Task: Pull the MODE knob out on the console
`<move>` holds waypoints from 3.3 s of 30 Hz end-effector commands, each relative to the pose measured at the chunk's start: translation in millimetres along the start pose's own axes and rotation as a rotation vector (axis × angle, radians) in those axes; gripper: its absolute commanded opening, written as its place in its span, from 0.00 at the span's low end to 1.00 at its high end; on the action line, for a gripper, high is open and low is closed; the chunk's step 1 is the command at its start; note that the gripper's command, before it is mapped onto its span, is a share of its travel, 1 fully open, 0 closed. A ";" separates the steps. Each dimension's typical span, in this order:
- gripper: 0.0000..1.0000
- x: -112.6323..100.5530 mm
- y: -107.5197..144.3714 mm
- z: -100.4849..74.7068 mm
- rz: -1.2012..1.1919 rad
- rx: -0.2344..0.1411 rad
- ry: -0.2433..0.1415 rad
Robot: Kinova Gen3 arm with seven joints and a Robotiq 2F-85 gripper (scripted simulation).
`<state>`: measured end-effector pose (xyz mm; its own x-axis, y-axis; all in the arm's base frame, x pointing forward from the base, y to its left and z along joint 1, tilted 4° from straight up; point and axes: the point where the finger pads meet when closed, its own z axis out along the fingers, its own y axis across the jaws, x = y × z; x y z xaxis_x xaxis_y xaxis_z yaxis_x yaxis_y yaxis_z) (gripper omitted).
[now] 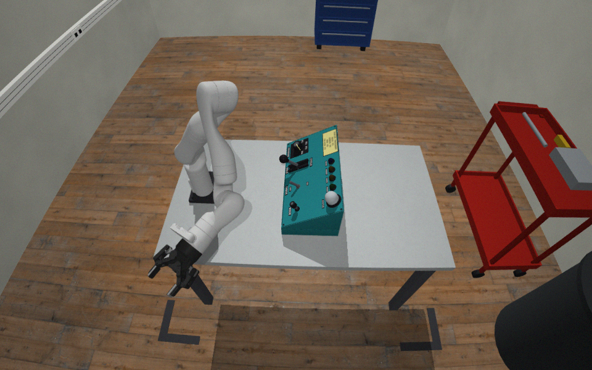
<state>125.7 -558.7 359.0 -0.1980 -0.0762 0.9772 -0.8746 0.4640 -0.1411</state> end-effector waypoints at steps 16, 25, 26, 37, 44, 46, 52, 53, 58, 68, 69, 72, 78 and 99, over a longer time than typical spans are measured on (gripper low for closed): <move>1.00 63.8 135.4 51.2 -0.029 -0.300 0.095; 1.00 81.1 178.1 57.3 -0.038 -0.392 0.117; 1.00 85.0 188.0 58.1 -0.040 -0.414 0.121; 1.00 107.7 248.8 58.5 -0.051 -0.546 0.147; 1.00 119.0 281.0 55.5 -0.056 -0.618 0.159; 1.00 123.3 293.7 53.7 -0.058 -0.646 0.163; 1.00 134.6 328.1 46.9 -0.062 -0.724 0.173; 1.00 136.4 333.9 45.4 -0.063 -0.738 0.174; 1.00 141.8 351.1 40.8 -0.065 -0.778 0.179; 1.00 159.2 410.9 18.8 -0.070 -0.922 0.190; 1.00 160.7 416.3 16.3 -0.070 -0.935 0.191; 1.00 165.0 432.6 8.4 -0.071 -0.977 0.193; 1.00 171.1 456.6 -4.8 -0.071 -1.040 0.195; 1.00 190.8 551.2 -77.9 -0.063 -1.318 0.191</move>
<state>-356.2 -257.6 478.3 -0.0134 -0.0544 0.9984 0.1987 0.9785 0.0560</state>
